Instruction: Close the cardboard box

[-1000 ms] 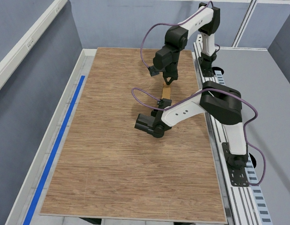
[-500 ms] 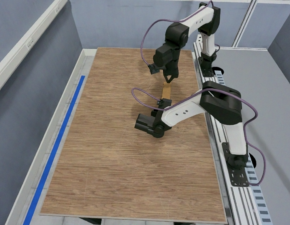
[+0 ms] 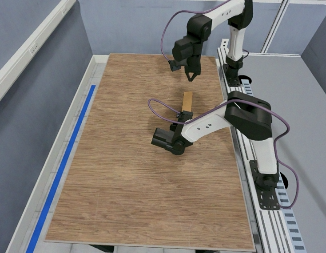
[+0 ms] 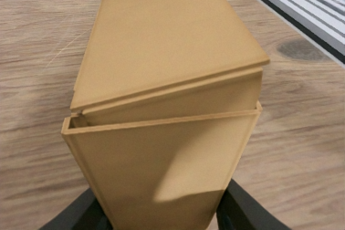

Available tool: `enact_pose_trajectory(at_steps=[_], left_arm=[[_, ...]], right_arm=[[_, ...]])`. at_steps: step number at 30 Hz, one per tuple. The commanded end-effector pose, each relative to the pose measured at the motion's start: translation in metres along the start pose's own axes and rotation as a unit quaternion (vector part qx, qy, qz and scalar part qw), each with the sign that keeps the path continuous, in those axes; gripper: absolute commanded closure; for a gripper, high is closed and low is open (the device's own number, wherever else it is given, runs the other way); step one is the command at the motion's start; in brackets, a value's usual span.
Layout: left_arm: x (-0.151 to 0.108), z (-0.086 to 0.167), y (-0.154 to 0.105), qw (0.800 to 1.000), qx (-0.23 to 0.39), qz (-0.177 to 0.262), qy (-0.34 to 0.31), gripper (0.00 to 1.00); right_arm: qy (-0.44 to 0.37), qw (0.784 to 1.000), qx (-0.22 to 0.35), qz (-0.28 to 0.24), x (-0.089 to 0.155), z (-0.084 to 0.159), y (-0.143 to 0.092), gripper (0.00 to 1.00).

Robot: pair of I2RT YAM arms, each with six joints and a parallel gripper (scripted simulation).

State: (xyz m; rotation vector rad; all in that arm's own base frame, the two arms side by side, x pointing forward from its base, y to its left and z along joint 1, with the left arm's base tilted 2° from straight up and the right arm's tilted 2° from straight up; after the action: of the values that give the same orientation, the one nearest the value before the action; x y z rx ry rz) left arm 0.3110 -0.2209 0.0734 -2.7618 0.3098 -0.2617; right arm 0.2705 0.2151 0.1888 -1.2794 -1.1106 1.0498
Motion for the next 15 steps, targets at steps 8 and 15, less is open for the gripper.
enact_pose_trajectory(at_steps=[8, 15], left_arm=[[0.003, -0.018, -0.003, 1.0, -0.008, -0.005, 0.024, 0.55], [0.003, -0.018, -0.003, 1.0, -0.008, -0.005, 0.024, 0.55]], right_arm=[[-0.011, 1.0, -0.002, -0.008, -0.072, -0.001, -0.013, 0.99], [-0.011, 1.0, 0.0, -0.006, -0.09, -0.001, -0.014, 0.99]])
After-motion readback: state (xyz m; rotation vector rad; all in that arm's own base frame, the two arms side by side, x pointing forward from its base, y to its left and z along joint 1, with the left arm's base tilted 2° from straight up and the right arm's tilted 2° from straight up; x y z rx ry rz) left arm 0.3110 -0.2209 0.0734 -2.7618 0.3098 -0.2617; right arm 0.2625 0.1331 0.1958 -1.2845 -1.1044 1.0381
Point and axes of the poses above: on each arm, the point where the finger pads meet when closed, its own y axis out along the fingers, its own x axis across the jaws, z = x × y, the point moved 3 cm from there along -y, back along the fingers, and after that the axes turned 7 degrees about y, right-handed, at the moved point
